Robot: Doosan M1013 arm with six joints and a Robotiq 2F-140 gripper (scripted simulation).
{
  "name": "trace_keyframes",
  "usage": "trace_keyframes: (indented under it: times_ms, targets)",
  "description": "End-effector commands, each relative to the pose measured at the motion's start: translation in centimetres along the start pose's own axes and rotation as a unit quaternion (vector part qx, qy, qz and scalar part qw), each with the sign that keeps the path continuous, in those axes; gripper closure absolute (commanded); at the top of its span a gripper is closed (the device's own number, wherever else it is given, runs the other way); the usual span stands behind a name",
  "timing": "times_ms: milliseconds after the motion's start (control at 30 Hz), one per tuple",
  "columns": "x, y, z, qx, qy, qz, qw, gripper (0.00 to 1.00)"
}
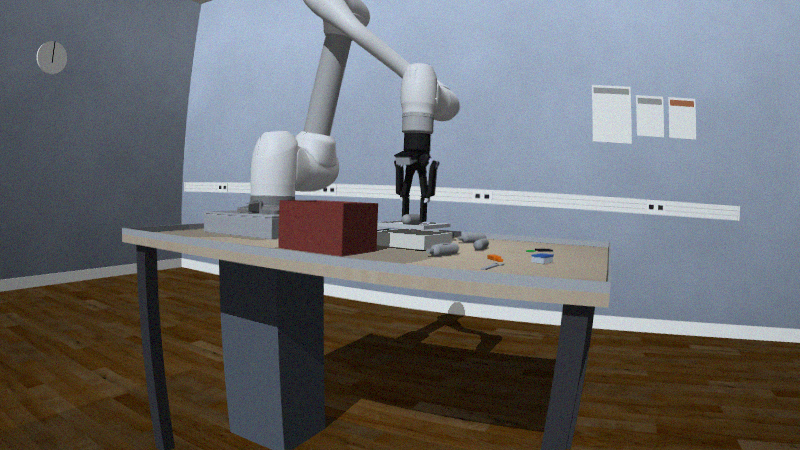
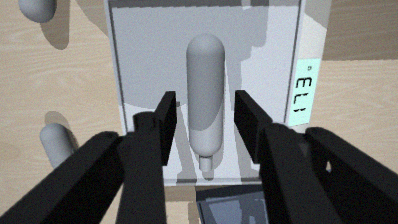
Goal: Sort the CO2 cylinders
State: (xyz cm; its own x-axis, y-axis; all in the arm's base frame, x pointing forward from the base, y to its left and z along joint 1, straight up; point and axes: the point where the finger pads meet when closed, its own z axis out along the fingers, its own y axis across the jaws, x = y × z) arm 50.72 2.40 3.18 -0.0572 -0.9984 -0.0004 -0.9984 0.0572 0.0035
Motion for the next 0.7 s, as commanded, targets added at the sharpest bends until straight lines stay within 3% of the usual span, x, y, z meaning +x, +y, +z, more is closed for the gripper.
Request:
trace_keyframes:
  times_ms: [0, 400, 433, 667]
  targets:
    - [-0.01, -0.04, 0.22, 0.0, 0.0, 0.0, 1.0, 0.61]
    - [-0.01, -0.04, 0.4, 0.0, 0.0, 0.0, 1.0, 0.61]
    - [-0.01, -0.04, 0.4, 0.0, 0.0, 0.0, 1.0, 0.9]
    - [-0.01, -0.04, 0.4, 0.0, 0.0, 0.0, 1.0, 0.9]
